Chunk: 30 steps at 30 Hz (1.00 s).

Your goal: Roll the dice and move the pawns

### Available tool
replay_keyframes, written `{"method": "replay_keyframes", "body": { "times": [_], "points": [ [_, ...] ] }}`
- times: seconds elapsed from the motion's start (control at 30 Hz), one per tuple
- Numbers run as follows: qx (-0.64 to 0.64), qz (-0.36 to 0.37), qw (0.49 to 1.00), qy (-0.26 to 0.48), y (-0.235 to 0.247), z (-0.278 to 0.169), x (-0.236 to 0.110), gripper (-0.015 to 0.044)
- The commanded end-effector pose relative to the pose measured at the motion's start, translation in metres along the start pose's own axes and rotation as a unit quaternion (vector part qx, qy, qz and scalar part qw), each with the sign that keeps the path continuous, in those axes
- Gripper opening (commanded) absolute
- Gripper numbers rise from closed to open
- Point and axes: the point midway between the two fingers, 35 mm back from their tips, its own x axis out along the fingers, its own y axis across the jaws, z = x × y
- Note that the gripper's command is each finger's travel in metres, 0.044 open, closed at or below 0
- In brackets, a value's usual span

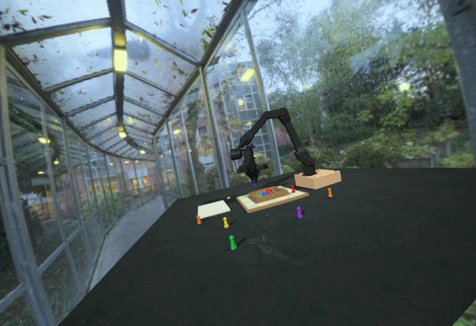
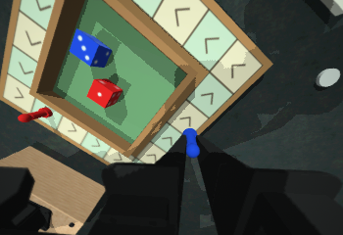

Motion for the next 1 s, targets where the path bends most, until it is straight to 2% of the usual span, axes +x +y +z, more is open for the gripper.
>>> {"method": "replay_keyframes", "body": {
  "times": [0.0, 0.2, 0.37, 0.97],
  "points": [
    [0.0, -0.006, 1.0, -0.002, 0.001, 0.0, -0.031, 0.0],
    [-0.001, -0.006, 1.0, -0.001, 0.009, -0.002, -0.073, 0.0],
    [-0.001, -0.005, 1.0, -0.001, 0.01, -0.002, -0.078, 0.0],
    [-0.001, -0.007, 1.0, -0.005, -0.017, 0.075, -0.022, 0.0]
  ]
}}
